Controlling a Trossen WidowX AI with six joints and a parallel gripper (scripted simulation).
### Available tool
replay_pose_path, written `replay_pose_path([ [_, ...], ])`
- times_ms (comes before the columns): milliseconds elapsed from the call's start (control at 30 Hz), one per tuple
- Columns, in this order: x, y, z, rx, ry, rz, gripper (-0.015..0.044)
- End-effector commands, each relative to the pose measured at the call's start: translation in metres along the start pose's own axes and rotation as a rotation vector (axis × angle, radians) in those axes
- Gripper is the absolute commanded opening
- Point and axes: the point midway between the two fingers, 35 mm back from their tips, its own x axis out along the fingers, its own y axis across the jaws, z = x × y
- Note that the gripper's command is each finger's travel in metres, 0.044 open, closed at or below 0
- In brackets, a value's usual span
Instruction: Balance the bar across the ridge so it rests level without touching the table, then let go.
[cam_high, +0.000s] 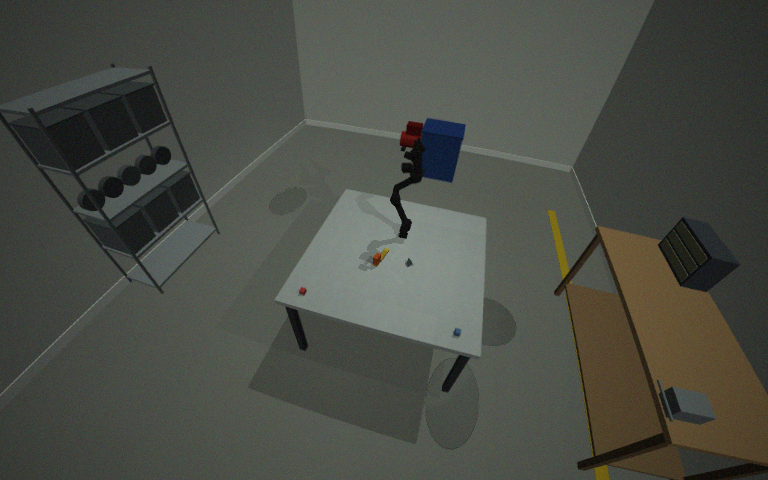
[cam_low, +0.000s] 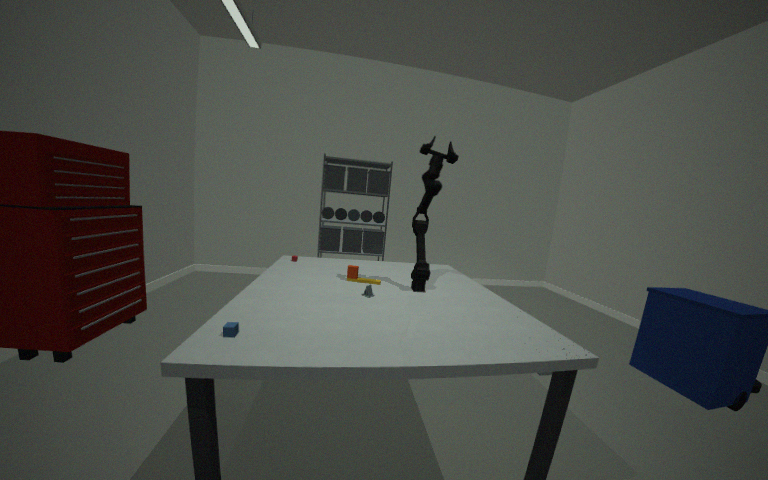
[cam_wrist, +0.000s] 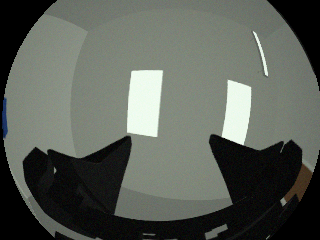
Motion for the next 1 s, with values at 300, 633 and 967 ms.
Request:
replay_pose_path([
  [300,-0.014,-0.005,-0.065,-0.278,0.228,0.029,0.0315],
  [633,-0.034,-0.024,-0.113,-0.495,0.405,0.043,0.0315],
  [967,-0.070,-0.053,-0.163,-0.793,0.633,0.124,0.0315],
])
